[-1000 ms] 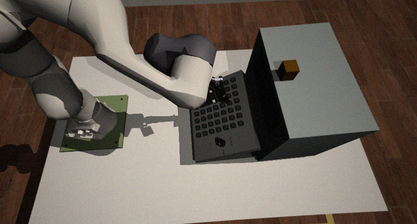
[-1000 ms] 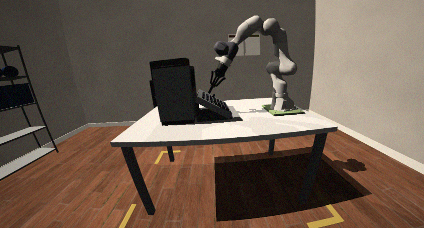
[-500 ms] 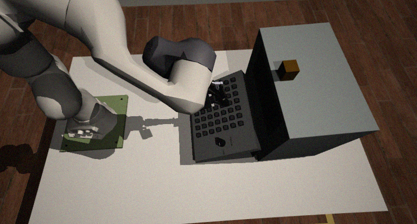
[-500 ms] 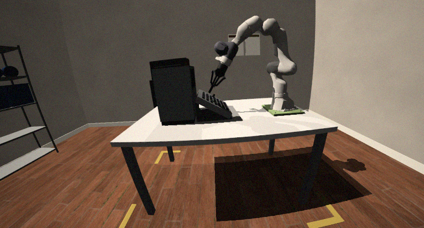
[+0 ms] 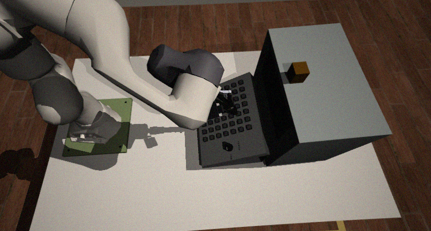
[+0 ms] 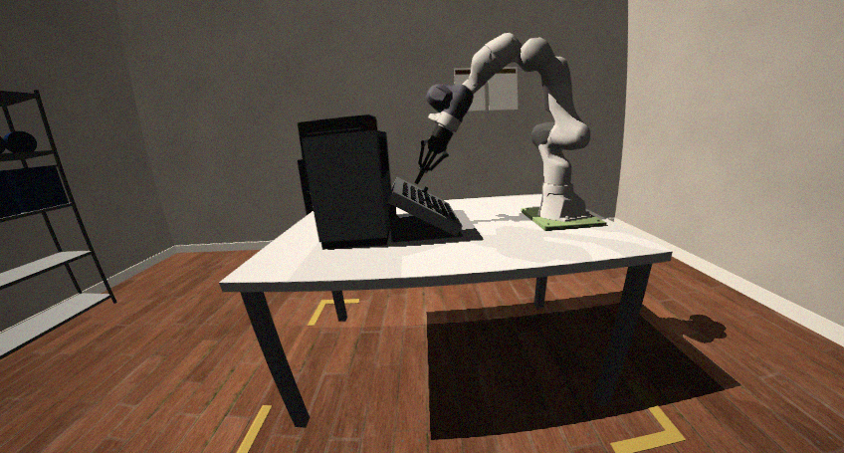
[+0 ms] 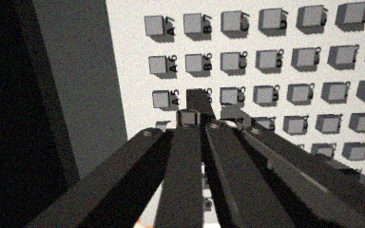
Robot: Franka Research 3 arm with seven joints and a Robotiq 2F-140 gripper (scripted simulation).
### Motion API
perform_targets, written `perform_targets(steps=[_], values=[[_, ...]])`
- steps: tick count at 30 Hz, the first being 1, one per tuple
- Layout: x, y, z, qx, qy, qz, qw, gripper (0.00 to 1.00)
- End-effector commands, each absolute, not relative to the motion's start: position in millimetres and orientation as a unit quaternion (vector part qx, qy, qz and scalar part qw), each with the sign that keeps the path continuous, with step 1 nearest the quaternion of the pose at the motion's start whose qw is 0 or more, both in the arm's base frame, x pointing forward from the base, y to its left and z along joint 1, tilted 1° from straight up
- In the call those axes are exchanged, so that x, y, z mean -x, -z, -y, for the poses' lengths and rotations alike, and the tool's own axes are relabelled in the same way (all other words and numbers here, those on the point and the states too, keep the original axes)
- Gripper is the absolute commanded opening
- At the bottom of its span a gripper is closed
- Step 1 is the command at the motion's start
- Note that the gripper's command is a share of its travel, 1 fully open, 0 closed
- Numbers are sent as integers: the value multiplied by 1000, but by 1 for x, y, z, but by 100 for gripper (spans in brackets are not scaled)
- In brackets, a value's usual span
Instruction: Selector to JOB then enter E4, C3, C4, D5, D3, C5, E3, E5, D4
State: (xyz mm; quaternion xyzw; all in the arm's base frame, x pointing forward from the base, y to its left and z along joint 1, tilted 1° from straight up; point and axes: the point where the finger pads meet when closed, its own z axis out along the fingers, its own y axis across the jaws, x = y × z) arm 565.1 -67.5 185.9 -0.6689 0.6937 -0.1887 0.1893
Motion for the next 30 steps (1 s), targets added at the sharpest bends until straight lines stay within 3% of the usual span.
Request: perform_targets(steps=[1, 30], values=[[-566, -183, 66, 681, 188, -682, 188, 10], [-575, -168, 66, 681, 188, -682, 188, 10]])
